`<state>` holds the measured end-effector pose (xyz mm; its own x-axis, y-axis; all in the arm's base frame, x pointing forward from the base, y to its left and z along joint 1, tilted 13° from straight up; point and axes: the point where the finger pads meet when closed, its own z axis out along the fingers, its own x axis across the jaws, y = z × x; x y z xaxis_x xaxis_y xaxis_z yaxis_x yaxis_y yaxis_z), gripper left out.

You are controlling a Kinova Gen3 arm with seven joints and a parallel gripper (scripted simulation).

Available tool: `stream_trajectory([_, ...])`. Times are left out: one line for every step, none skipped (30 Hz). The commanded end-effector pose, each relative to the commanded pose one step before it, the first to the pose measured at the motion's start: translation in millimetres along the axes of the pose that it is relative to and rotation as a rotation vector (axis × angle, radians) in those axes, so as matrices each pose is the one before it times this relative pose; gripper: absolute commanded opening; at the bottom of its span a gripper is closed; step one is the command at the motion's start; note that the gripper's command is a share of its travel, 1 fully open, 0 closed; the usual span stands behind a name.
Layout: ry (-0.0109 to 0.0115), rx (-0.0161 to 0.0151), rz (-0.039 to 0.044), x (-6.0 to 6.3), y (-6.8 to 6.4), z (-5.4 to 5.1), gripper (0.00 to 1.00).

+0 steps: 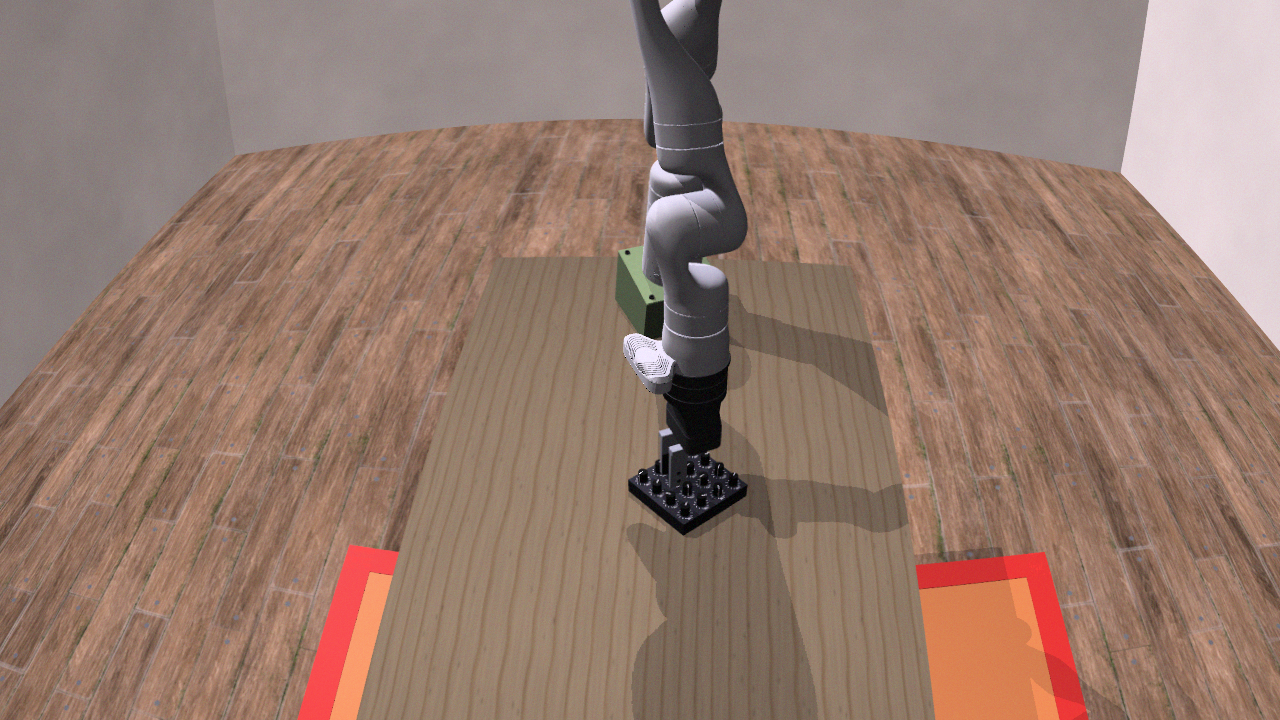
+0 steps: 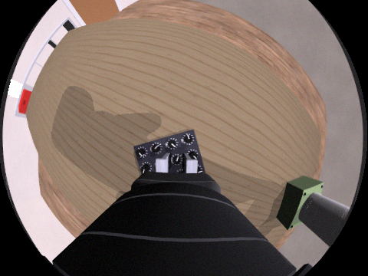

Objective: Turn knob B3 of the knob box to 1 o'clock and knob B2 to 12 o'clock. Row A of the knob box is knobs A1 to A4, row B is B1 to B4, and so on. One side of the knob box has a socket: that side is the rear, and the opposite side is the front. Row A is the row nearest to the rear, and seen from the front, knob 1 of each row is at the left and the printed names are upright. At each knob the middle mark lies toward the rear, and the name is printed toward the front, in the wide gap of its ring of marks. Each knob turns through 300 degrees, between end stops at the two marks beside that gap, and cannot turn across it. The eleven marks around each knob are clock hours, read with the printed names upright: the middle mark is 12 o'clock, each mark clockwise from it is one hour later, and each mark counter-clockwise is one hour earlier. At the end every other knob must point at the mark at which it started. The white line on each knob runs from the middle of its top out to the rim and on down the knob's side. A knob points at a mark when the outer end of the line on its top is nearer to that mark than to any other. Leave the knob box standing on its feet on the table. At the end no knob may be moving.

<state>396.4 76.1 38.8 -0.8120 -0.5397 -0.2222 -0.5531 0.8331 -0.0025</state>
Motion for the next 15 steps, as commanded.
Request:
stream_trajectory([-0.00126, 0.00067, -0.00003, -0.44, -0.22, -0.45, 0.46])
stream_trajectory([0.0, 0.0, 0.0, 0.0, 0.0, 0.0, 0.46])
stream_trajectory([0.0, 0.0, 0.0, 0.0, 0.0, 0.0, 0.3])
stream_trajectory([0.0, 0.0, 0.0, 0.0, 0.0, 0.0, 0.3])
stream_trajectory([0.0, 0.0, 0.0, 0.0, 0.0, 0.0, 0.3])
stream_trajectory([0.0, 0.0, 0.0, 0.0, 0.0, 0.0, 0.3])
stream_trajectory([0.0, 0.0, 0.0, 0.0, 0.0, 0.0, 0.3])
stream_trajectory([0.0, 0.0, 0.0, 0.0, 0.0, 0.0, 0.3])
stream_trajectory([0.0, 0.0, 0.0, 0.0, 0.0, 0.0, 0.3])
stream_trajectory([0.0, 0.0, 0.0, 0.0, 0.0, 0.0, 0.3])
stream_trajectory([0.0, 0.0, 0.0, 0.0, 0.0, 0.0, 0.3])
stream_trajectory([0.0, 0.0, 0.0, 0.0, 0.0, 0.0, 0.3])
stream_trajectory([0.0, 0.0, 0.0, 0.0, 0.0, 0.0, 0.3])
stream_trajectory([0.0, 0.0, 0.0, 0.0, 0.0, 0.0, 0.3])
stream_trajectory([0.0, 0.0, 0.0, 0.0, 0.0, 0.0, 0.3])
